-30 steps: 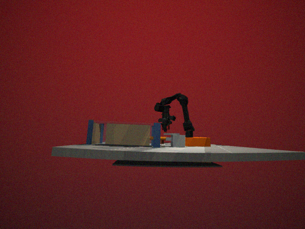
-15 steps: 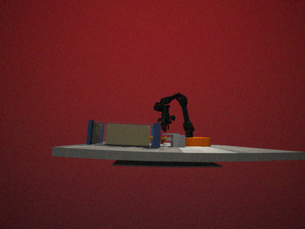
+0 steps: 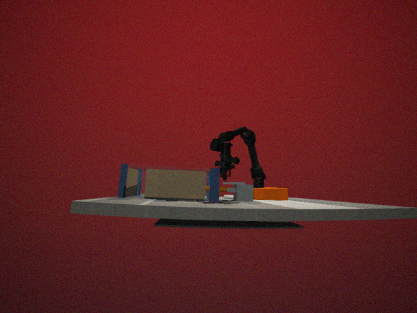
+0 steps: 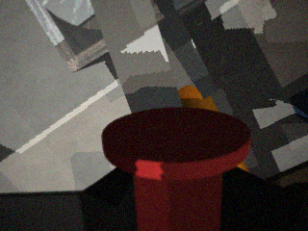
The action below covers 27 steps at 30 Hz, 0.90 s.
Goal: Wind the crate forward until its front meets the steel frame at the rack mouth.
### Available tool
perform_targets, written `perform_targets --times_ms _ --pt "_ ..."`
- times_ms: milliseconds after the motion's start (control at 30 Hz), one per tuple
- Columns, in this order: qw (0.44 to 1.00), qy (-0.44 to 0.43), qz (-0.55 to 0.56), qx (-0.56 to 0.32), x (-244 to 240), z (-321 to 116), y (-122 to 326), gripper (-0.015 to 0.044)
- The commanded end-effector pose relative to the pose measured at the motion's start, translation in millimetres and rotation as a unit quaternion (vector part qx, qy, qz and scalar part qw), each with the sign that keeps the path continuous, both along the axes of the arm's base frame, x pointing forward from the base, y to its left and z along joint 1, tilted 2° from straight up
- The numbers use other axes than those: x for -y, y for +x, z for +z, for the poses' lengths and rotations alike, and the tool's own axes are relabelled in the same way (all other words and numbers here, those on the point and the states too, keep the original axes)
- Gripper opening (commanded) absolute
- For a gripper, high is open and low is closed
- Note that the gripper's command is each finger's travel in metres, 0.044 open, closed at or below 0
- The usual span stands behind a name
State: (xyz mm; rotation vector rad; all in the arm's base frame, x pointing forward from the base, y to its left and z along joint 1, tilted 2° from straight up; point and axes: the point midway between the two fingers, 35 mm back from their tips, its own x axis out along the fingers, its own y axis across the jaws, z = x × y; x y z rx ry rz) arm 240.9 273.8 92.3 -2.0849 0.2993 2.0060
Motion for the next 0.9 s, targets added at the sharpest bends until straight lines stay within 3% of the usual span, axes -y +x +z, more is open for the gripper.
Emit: perform_targets --times_ms 0,867 --pt "1.0 0.02 0.007 0.0 -19 4 -4 0.0" --pt "1.0 0.021 0.007 -0.001 -51 5 -16 0.0"
